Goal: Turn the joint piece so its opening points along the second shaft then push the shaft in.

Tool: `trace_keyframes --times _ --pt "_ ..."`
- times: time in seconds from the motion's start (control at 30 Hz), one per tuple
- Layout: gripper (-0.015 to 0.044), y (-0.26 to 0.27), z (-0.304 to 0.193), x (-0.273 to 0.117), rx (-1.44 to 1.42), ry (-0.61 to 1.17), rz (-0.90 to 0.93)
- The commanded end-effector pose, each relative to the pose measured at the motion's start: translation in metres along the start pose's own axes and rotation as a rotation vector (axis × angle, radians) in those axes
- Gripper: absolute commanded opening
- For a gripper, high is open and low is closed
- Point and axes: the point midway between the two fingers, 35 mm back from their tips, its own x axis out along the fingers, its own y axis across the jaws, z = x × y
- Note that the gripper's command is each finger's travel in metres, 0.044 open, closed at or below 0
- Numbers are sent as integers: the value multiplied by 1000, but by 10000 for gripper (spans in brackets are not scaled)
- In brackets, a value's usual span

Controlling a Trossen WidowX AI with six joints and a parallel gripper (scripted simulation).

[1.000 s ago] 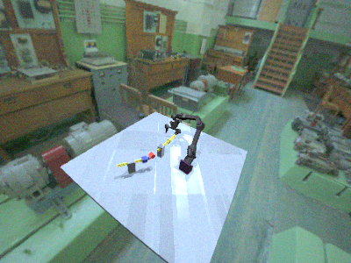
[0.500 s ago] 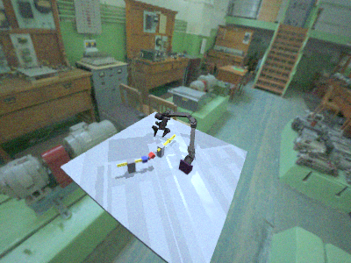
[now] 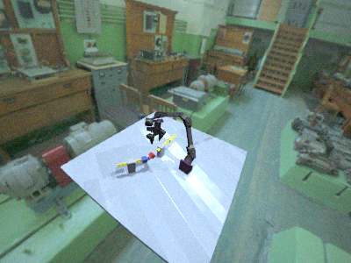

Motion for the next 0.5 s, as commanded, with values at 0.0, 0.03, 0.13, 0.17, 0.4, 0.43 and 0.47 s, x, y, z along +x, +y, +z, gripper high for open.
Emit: trace_keyframes --times 0.0,0.03,0.13,0.17,0.4,0.43,0.47 --pt "440 27 -30 -6 -73 -25 -93" --pt "440 34 -38 -7 -93 -33 -118" --pt "440 43 -51 -9 -122 -48 -156" --pt "440 43 -51 -9 -122 -48 -156" --pt "440 43 -50 -2 -259 -29 -181" --pt "440 43 -50 -1 -290 -24 -186" --pt "440 43 -50 1 -321 -19 -191"
